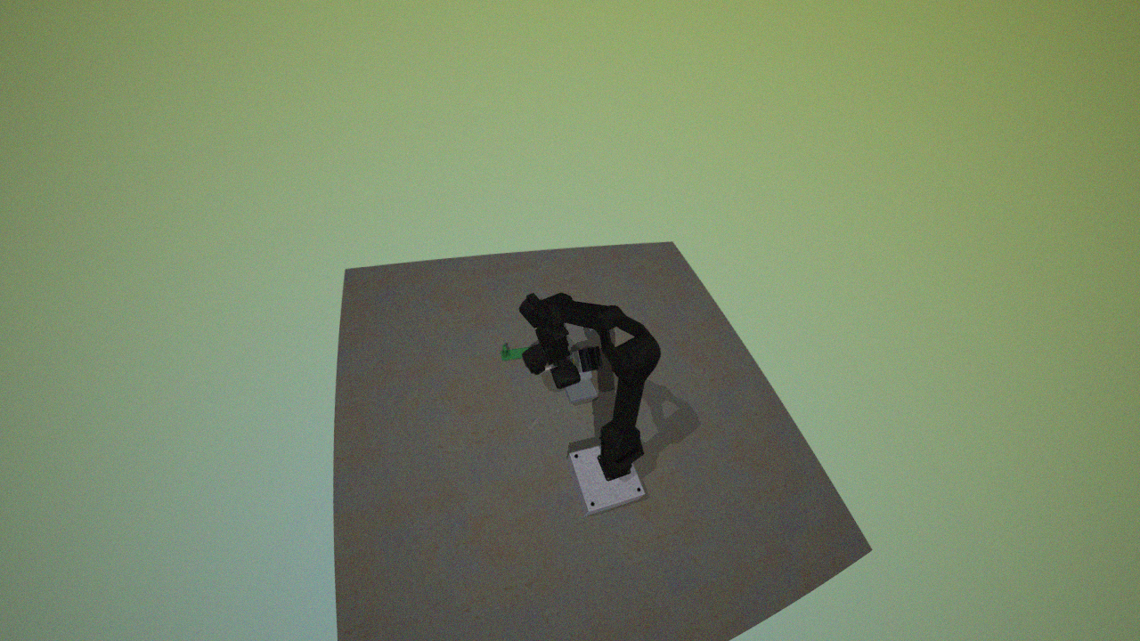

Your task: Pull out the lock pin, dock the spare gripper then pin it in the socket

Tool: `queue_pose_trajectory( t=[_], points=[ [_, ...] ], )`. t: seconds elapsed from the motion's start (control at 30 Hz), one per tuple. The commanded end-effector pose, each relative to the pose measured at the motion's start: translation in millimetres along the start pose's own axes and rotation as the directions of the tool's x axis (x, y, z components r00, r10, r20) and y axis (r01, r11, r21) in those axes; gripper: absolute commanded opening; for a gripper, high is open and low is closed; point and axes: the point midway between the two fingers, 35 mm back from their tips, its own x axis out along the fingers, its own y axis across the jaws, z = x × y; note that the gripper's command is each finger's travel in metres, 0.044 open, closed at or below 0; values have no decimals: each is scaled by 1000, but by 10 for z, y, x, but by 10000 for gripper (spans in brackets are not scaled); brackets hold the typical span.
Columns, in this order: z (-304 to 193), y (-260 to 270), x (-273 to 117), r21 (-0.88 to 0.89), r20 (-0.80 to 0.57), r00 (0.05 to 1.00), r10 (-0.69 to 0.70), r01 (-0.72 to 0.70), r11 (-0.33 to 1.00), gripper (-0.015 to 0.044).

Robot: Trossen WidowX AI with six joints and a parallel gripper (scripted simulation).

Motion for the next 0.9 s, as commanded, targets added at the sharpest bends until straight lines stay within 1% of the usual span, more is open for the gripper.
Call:
queue_pose_trajectory(
  t=[0.0, 0.87],
  points=[
    [42, 2, -94, 1, 1, 1000, -1, 1, 1000, 200],
    [313, 33, -718, -16, -14, 1000, 0, 0, 1000, 200]
  ],
)
